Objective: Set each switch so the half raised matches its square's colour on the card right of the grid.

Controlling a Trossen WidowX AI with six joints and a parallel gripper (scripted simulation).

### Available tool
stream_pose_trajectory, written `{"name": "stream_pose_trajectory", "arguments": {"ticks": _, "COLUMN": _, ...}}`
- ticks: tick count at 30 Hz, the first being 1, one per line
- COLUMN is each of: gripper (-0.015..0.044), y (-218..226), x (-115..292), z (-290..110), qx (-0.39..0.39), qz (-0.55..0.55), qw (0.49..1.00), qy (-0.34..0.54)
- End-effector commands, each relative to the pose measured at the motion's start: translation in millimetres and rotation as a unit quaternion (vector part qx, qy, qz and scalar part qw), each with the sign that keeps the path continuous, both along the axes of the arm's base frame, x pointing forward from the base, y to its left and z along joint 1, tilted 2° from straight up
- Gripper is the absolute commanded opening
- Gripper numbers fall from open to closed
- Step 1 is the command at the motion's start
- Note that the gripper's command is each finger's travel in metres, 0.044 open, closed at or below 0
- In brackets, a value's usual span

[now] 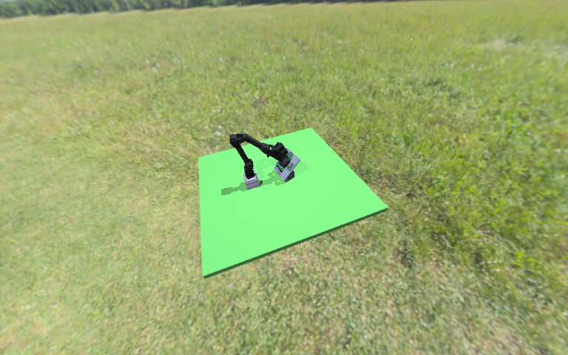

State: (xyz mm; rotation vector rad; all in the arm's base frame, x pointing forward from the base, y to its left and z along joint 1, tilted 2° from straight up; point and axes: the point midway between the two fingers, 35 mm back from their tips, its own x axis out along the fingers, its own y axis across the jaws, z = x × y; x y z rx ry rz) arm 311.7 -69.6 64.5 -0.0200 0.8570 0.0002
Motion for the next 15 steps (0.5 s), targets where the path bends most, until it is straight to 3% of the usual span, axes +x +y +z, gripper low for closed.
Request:
{"name": "stream_pose_trajectory", "arguments": {"ticks": 1, "gripper": 0.0000, "y": -0.9, "x": -7.9, "z": 10.6, "qx": 0.000, "qz": 0.000, "qw": 1.000, "qy": -0.002}}
{"name": "stream_pose_trajectory", "arguments": {"ticks": 7, "gripper": 0.0000, "y": -0.1, "x": -43.0, "z": 45.8, "qx": 0.000, "qz": -0.002, "qw": 1.000, "qy": -0.010}}
{"name": "stream_pose_trajectory", "arguments": {"ticks": 15, "gripper": 0.0000, "y": 13.9, "x": -47.0, "z": 42.5, "qx": 0.001, "qz": -0.002, "qw": 1.000, "qy": -0.007}}
